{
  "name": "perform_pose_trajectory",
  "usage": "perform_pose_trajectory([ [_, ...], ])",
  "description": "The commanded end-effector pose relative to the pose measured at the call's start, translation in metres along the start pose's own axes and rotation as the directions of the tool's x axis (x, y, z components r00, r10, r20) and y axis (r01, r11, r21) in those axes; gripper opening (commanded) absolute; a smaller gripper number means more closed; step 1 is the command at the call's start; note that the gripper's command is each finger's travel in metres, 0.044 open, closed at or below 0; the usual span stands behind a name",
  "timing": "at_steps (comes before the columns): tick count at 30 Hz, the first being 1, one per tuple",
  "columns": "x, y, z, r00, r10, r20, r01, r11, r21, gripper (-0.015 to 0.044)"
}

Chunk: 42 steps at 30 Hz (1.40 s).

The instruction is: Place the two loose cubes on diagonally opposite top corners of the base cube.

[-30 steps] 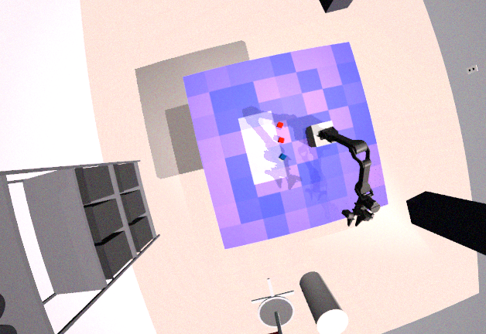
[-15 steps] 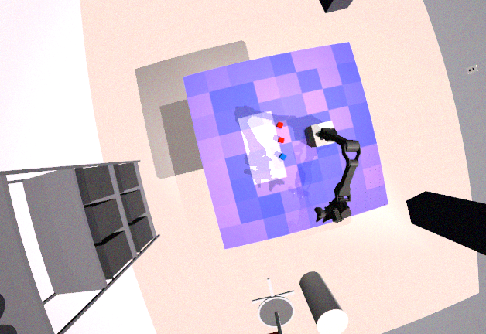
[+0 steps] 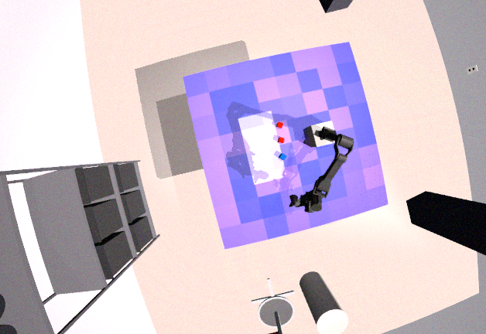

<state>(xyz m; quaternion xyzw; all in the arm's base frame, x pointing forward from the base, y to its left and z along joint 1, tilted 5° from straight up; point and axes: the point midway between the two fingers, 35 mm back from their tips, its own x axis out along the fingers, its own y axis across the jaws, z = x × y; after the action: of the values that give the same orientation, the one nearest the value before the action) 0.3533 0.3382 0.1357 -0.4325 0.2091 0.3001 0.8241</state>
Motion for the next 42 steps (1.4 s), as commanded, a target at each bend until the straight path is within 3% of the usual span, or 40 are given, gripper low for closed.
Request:
perform_pose_trajectory([
  [1,0.007,-0.027,-0.040,0.995,0.002,-0.096,-0.005,1.000,-0.027,0.0265],
  [20,-0.013,-0.122,-0.213,0.891,0.070,-0.448,-0.089,0.996,-0.021,0.0265],
  [42,-0.114,-0.145,-0.383,0.697,0.312,-0.646,-0.246,0.950,0.193,0.0265],
])
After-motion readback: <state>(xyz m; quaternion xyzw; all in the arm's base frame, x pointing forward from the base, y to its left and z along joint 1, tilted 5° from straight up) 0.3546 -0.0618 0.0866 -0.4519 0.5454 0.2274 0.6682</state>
